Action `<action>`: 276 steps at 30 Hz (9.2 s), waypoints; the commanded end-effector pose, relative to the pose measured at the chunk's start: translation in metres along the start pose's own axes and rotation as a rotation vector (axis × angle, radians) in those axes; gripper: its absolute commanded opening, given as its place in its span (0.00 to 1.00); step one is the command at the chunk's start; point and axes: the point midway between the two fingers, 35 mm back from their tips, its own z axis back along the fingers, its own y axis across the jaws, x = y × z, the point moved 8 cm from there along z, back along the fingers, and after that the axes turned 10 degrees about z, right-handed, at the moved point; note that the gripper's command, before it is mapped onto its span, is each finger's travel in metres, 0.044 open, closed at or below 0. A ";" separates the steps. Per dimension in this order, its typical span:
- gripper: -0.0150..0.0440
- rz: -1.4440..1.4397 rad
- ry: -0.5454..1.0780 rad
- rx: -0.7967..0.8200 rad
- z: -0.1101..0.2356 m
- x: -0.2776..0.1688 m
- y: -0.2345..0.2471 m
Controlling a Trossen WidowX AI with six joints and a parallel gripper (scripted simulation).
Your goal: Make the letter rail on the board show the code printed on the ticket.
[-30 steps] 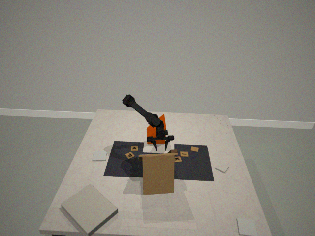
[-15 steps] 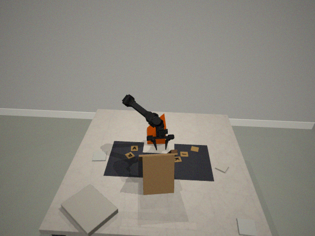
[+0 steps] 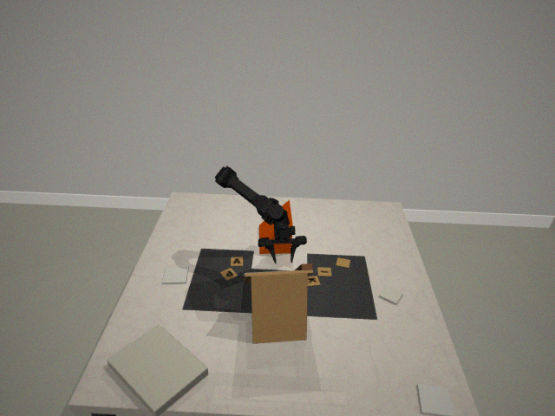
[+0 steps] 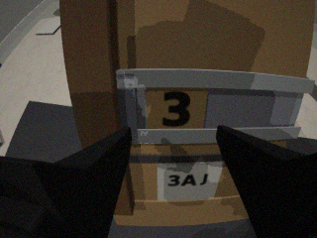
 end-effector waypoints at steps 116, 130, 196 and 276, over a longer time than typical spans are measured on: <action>0.25 -0.016 0.680 0.117 -0.057 0.068 -0.054; 0.25 -0.016 0.680 0.117 -0.064 0.068 -0.055; 0.25 -0.015 0.680 0.118 -0.040 0.071 -0.044; 0.83 -1.394 0.579 -0.218 0.047 -0.100 -0.168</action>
